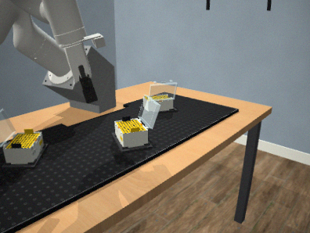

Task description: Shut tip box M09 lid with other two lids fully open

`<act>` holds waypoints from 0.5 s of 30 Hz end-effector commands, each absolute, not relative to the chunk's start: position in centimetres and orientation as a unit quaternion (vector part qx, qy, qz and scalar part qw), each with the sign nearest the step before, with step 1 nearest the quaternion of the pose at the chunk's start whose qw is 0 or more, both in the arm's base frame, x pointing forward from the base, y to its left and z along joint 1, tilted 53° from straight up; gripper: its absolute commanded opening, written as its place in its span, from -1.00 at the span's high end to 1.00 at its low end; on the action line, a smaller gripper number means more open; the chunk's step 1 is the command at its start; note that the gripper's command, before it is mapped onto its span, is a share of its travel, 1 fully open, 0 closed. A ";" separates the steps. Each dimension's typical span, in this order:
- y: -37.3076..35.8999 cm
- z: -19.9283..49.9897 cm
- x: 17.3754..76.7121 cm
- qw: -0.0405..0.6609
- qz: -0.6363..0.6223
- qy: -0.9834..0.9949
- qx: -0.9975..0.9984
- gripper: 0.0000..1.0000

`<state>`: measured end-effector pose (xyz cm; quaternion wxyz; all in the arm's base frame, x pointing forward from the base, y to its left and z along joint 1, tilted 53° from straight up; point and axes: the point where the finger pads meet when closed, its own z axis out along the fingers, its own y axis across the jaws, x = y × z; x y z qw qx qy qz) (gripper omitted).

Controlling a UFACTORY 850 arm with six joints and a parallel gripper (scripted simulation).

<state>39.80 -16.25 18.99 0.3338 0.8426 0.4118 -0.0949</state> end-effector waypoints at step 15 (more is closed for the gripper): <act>-16.3 18.9 39.8 0.142 -0.053 0.622 0.768 -1.00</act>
